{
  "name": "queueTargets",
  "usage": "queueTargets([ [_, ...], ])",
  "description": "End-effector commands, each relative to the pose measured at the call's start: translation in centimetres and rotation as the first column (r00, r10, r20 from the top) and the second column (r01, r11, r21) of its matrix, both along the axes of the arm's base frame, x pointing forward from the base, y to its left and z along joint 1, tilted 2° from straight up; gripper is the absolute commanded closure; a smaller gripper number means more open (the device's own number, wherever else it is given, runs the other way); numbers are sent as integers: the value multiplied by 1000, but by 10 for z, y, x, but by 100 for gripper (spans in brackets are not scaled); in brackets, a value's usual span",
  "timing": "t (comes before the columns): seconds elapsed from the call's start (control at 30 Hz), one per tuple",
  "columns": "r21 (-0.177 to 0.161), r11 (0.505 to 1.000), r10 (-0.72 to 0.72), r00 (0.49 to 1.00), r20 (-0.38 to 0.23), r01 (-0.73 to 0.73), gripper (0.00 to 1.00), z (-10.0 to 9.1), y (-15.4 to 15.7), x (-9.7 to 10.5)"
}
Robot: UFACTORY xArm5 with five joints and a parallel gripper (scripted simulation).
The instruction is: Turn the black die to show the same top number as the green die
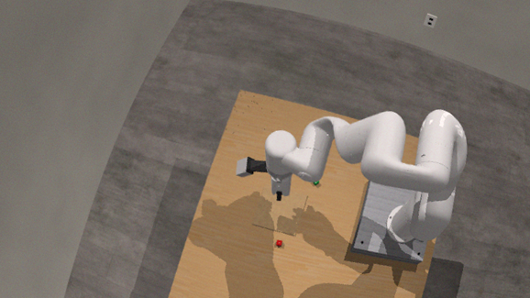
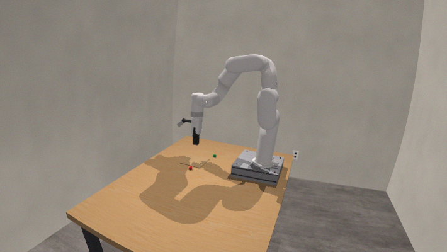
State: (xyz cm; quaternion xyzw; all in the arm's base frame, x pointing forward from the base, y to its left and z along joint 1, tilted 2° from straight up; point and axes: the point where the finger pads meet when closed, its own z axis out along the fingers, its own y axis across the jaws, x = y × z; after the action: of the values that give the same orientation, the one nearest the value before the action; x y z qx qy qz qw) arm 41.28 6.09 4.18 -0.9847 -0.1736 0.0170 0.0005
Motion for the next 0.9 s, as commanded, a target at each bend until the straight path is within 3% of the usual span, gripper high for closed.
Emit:
queueTargets([
  [0.0, -6, 994, -111, 994, 3, 111, 89, -1, 36, -1],
  [0.23, -5, 993, -118, 993, 7, 118, 89, -1, 39, -1],
  [0.37, 9, 993, -118, 992, 44, 117, 89, -1, 38, -2],
  [0.6, 78, 991, -122, 964, 235, 107, 89, -1, 36, -4],
  [0.67, 78, 991, -122, 964, 235, 107, 89, -1, 36, -4],
  [0.8, 133, 987, -136, 913, 383, 92, 89, -1, 34, -7],
  [0.87, 146, 986, -140, 897, 419, 86, 89, -2, 34, -7],
])
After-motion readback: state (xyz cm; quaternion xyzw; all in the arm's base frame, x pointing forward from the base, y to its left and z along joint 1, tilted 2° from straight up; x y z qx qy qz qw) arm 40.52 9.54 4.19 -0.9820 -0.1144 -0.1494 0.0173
